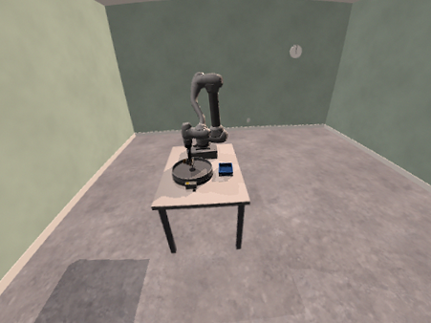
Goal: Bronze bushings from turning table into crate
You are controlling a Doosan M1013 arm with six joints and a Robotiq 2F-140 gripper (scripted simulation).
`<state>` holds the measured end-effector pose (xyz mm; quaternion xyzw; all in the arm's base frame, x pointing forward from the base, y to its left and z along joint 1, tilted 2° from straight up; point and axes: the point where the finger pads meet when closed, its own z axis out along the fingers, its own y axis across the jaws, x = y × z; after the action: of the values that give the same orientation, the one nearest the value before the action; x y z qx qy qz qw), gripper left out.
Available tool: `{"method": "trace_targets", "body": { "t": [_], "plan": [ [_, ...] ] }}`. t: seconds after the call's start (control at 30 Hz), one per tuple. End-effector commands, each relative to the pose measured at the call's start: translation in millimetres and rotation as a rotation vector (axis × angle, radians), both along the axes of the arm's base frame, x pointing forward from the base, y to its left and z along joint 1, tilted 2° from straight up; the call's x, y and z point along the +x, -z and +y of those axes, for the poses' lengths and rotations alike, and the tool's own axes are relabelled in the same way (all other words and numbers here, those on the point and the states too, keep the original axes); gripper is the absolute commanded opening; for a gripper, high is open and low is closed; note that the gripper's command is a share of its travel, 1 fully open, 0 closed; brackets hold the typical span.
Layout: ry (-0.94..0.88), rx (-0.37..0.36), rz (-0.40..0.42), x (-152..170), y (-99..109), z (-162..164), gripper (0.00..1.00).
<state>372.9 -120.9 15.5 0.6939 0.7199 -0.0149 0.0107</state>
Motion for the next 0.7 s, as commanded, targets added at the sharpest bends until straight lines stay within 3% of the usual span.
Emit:
{"method": "trace_targets", "body": {
  "t": [0.0,0.13,0.17,0.67],
  "plan": [
    [0.000,0.000,0.000,0.0,0.0,0.0,0.10],
    [0.000,0.000,0.000,0.0,0.0,0.0,0.10],
    [0.000,0.000,0.000,0.0,0.0,0.0,0.00],
    [0.000,0.000,0.000,0.0,0.0,0.0,0.00]
  ]
}}
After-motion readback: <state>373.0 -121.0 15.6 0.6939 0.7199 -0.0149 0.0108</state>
